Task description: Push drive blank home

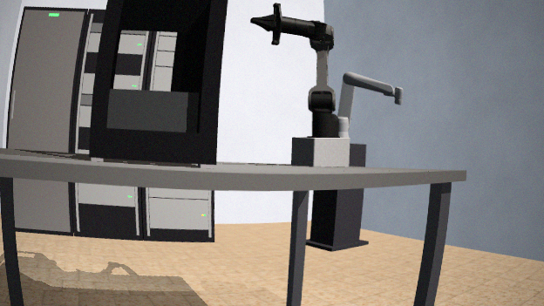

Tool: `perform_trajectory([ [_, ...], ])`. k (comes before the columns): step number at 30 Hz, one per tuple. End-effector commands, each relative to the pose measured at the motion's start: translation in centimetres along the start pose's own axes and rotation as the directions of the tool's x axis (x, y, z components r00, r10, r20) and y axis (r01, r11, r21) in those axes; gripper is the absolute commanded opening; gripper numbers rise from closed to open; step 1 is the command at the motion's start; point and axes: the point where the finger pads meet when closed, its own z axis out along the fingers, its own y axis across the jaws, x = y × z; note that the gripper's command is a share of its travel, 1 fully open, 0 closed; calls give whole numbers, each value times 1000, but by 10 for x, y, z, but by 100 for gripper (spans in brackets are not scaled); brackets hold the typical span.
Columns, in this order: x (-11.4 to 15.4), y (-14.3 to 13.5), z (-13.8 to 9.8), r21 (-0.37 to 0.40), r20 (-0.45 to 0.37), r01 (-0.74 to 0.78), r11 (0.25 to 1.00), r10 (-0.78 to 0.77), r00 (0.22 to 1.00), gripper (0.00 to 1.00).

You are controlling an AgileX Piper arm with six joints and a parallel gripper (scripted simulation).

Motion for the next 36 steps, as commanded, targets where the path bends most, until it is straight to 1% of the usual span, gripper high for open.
perform_trajectory([
  [1, 0, 1, -2, -2, 3, -2, 1000, 2, 1000, 0],
  [4, 0, 2, -14, -2, 3, -2, 1000, 2, 1000, 0],
  [36, -1, 2, -14, -2, 3, -2, 1000, 2, 1000, 0],
])
